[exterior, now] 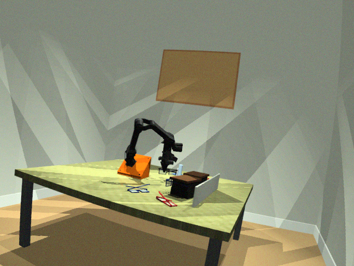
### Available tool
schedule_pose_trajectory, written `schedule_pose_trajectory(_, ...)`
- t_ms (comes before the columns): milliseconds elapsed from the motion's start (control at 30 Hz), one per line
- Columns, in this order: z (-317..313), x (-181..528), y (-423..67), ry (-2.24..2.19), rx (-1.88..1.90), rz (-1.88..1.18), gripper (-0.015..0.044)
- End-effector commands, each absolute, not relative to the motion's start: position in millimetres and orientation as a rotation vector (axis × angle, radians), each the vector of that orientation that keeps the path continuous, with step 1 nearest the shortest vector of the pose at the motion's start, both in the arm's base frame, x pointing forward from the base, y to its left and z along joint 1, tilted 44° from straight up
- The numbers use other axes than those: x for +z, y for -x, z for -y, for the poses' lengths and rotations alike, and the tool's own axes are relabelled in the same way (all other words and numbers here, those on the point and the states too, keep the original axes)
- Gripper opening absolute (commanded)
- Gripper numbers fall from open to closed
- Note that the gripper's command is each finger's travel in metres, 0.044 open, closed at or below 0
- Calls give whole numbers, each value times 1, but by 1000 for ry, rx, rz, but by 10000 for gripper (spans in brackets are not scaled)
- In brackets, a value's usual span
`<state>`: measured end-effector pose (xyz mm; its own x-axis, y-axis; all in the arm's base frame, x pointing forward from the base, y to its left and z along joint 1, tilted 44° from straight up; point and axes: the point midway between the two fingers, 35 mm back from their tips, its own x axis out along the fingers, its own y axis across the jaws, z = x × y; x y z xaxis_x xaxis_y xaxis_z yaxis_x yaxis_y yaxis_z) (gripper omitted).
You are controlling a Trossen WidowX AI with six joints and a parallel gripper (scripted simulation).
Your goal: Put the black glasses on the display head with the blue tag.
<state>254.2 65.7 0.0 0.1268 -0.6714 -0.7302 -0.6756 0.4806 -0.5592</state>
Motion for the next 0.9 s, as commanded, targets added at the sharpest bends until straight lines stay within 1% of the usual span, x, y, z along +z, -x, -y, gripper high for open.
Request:
schedule_pose_trajectory(0,-82,16,-252,1199,3,-1562,0)
schedule_pose_trajectory(200,-102,37,-249,1201,-1,-1562,0)
schedule_pose_trajectory(400,-107,35,-250,1231,31,-1569,0)
schedule_pose_trajectory(867,-160,-6,-253,1581,424,-1607,0)
